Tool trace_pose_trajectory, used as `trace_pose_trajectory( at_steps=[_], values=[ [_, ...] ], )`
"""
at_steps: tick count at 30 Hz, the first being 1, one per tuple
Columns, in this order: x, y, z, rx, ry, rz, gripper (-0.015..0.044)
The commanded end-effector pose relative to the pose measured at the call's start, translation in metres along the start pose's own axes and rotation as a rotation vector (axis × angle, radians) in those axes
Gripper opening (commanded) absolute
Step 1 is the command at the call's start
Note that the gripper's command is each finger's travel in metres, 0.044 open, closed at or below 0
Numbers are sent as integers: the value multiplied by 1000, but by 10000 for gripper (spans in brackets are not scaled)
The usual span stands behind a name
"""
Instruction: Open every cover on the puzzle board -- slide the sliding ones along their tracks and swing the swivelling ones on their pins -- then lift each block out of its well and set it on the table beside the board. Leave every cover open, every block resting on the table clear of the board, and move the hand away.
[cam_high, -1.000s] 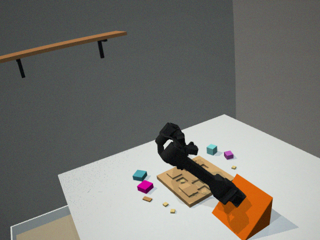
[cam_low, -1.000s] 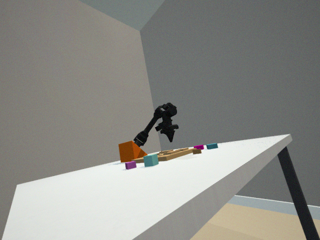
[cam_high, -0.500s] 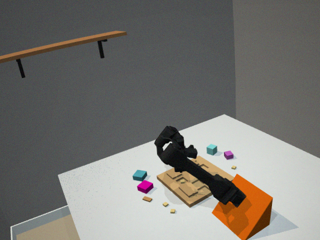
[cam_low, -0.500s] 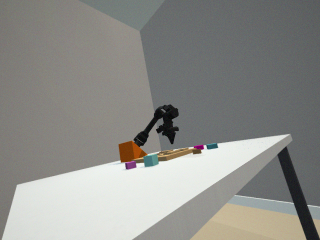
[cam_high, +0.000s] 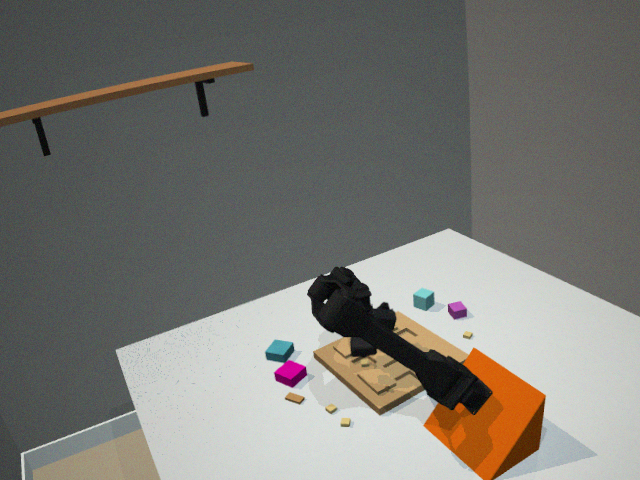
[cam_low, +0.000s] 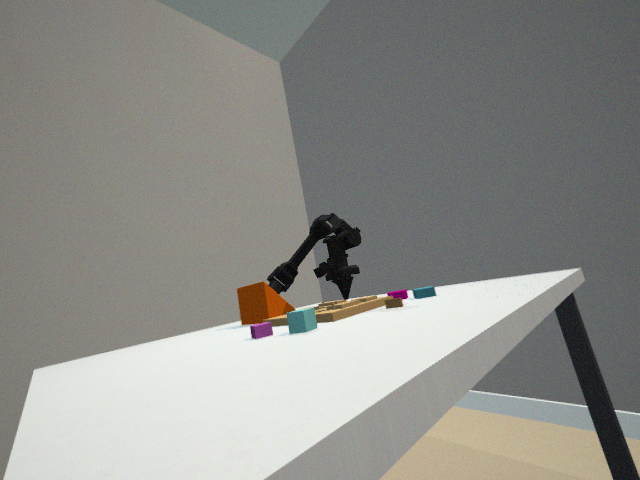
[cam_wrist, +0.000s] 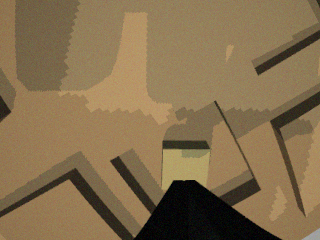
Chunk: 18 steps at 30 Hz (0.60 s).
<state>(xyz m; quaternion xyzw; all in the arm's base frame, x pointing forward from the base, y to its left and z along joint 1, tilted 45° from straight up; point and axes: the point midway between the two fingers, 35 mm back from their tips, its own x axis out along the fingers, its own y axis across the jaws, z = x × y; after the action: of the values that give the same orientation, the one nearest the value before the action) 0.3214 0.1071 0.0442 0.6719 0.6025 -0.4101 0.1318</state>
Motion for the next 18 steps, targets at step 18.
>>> trace_pose_trajectory(
  at_steps=[18],
  values=[
    [16, -3, 0, 7, 1, -10, 0]
  ],
)
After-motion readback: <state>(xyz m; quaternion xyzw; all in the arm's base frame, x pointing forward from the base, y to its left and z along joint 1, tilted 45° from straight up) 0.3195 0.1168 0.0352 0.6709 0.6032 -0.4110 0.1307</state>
